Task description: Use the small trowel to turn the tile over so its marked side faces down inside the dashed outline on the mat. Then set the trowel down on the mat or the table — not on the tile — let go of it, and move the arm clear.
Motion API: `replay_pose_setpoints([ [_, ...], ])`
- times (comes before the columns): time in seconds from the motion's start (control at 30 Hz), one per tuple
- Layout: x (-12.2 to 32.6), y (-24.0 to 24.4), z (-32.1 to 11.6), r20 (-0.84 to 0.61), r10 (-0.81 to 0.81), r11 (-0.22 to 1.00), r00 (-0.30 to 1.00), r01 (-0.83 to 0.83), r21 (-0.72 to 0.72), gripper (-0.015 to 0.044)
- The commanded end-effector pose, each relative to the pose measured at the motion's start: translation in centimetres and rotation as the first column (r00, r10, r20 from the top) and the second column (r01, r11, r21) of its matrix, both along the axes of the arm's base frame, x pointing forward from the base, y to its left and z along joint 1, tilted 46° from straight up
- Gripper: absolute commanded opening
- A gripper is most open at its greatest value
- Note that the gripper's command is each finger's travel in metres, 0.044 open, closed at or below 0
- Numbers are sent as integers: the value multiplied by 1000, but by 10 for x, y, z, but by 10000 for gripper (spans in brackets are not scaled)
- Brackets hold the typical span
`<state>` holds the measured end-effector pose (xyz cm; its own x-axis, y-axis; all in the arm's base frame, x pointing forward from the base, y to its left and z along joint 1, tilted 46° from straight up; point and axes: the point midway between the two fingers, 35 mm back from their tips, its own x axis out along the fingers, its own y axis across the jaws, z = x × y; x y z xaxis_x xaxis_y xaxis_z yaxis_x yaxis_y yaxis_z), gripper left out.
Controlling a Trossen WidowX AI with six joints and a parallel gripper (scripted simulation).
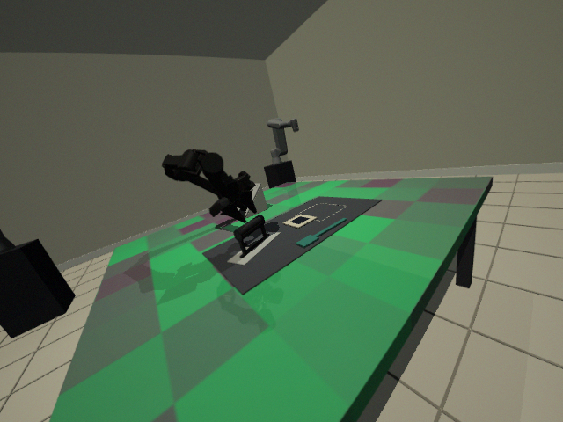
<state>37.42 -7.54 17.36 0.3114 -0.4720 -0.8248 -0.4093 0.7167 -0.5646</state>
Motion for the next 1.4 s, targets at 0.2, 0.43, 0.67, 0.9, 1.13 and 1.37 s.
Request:
replay_pose_setpoints([
  [0.2, -6, -4, -2, 199, -234, 962, 952, 197, 187, 300],
  [0.43, -10, -7, -4, 297, -402, 895, 866, 302, 328, 300],
  [0.67, -13, -9, -6, 354, -560, 797, 749, 370, 478, 300],
  [0.9, -18, -12, -8, 368, -702, 673, 610, 397, 624, 300],
  [1.13, -23, -14, -9, 339, -820, 529, 462, 383, 757, 300],
  [1.37, -28, -16, -10, 270, -910, 371, 315, 331, 868, 300],
])
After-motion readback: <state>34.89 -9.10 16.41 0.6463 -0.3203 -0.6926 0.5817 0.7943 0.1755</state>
